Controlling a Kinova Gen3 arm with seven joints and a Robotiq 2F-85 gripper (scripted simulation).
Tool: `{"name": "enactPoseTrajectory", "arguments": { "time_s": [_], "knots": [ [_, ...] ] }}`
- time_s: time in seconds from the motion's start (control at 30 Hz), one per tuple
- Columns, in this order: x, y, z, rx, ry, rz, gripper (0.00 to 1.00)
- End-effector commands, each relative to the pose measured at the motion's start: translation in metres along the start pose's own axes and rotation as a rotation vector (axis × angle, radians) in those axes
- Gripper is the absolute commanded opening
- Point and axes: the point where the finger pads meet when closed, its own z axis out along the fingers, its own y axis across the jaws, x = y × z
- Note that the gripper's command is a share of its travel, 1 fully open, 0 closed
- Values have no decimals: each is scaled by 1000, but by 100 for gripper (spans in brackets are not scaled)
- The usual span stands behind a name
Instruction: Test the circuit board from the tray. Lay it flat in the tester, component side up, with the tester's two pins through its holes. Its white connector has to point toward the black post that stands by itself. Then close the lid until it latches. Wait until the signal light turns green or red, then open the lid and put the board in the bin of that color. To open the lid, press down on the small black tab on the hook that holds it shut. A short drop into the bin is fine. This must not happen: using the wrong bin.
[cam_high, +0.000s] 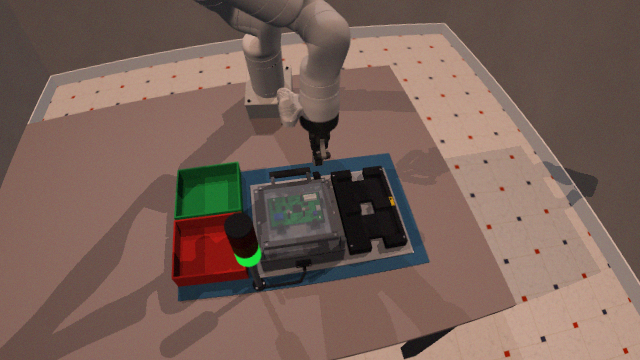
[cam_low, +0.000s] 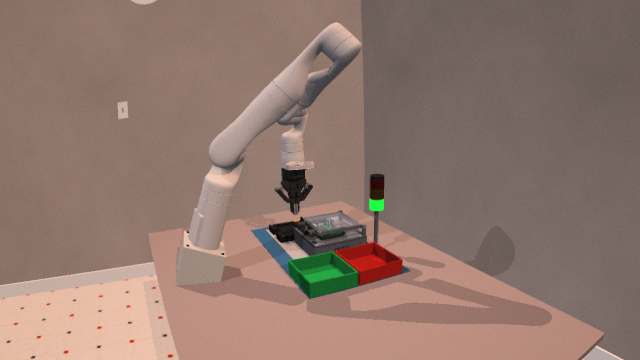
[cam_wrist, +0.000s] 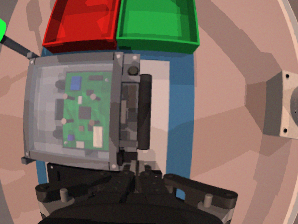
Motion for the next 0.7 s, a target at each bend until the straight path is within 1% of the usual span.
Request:
{"name": "enactPoseTrajectory", "arguments": {
  "time_s": [0.0, 0.07, 0.47, 0.67],
  "knots": [
    [-1, 1, 3, -2, -2, -4, 0],
    [-1, 1, 3, -2, -2, -4, 0],
    [-1, 1, 21, -2, -2, -4, 0],
    [-1, 1, 23, -2, -2, -4, 0]
  ]
}}
